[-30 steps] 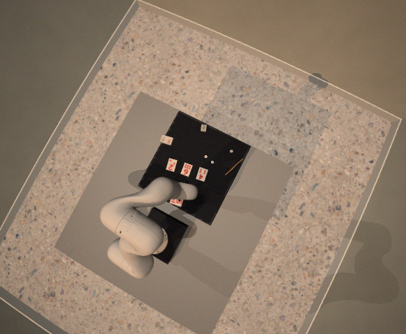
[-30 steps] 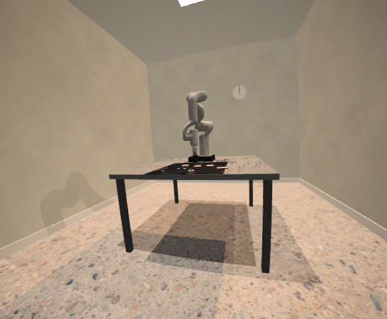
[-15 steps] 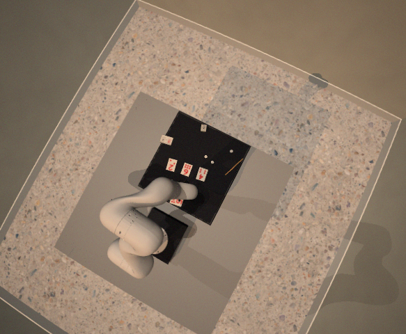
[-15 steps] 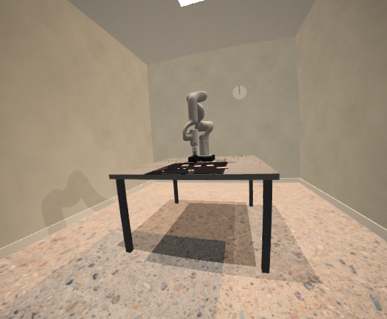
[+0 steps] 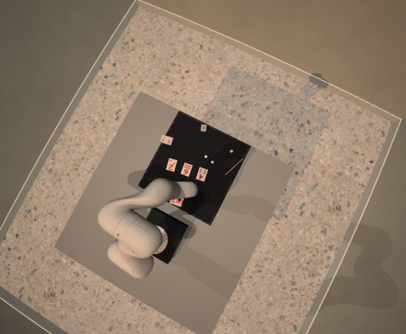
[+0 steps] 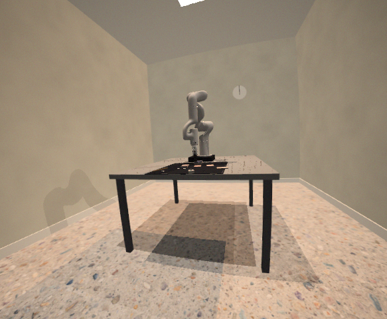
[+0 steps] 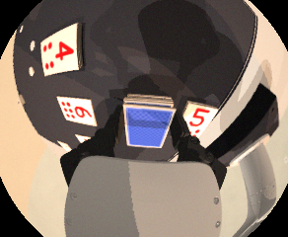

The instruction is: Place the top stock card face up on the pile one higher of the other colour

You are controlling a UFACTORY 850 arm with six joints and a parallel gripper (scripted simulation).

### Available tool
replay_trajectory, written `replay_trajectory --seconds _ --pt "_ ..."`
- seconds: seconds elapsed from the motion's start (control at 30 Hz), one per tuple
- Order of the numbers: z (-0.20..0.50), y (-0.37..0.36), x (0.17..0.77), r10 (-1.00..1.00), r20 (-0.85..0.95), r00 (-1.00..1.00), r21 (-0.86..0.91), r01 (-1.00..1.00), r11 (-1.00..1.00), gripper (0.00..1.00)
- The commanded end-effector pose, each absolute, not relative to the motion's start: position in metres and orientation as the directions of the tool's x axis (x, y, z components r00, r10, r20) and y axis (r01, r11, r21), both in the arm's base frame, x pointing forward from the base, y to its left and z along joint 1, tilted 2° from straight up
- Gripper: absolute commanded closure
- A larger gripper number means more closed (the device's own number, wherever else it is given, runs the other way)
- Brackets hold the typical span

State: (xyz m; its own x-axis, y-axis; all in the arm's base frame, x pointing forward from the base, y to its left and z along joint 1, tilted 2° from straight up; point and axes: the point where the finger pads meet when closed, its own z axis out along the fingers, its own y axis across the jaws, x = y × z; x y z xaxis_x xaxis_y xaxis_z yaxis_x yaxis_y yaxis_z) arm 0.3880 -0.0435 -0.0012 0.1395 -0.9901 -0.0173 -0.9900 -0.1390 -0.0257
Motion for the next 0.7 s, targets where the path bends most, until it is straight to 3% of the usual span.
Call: replay_trajectory --seconds 0.0,0.67 --pt "0.0017 -0.0436 0.3887 -0.990 -0.017 0.140 -0.027 -0.990 -0.140 0.36" --pt "0.0115 -0.0438 0.3885 -0.990 -0.017 0.140 -0.027 -0.990 -0.140 0.36"
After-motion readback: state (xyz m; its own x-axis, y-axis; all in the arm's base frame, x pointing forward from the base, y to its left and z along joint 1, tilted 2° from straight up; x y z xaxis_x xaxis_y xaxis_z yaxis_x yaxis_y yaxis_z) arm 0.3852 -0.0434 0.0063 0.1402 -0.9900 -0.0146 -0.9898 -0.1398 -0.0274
